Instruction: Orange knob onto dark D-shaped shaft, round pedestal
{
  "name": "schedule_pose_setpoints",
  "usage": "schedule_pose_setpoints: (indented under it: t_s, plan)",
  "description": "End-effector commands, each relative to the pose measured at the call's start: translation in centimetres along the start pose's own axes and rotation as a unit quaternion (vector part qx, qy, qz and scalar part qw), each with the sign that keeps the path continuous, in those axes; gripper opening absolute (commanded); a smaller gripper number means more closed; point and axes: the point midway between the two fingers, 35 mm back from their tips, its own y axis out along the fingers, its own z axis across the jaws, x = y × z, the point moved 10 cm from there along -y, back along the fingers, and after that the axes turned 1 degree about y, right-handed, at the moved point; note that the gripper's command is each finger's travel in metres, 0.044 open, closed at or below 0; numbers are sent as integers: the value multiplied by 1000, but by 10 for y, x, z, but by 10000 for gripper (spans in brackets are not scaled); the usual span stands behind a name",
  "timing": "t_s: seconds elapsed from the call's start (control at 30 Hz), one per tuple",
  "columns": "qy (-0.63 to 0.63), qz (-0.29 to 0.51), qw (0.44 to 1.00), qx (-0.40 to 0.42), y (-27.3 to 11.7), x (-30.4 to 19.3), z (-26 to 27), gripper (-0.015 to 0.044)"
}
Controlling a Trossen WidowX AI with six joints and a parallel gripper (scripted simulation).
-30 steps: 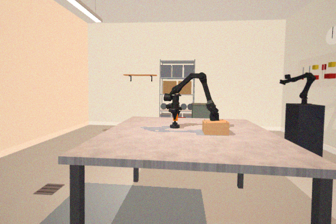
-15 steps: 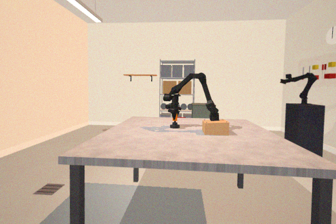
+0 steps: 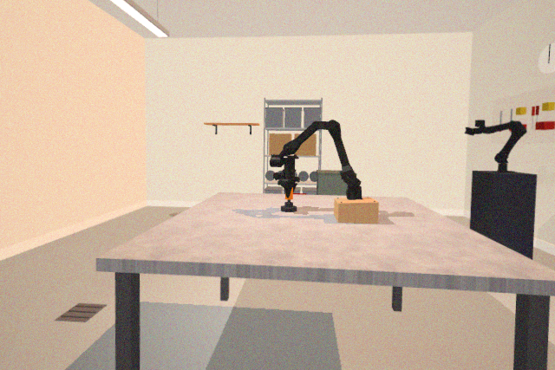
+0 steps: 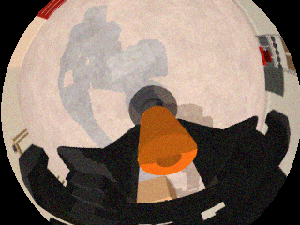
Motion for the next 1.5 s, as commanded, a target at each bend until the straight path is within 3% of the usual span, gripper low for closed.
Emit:
schedule_pose_setpoints:
  t_s: [0.0, 0.23, 1.47]
  plan:
    - [6, -2, 1000, 0, -3, -2, 0, 0]
    - [106, -2, 994, 0, -3, -3, 0, 0]
    - [106, -2, 994, 0, 1, -4, 0, 0]
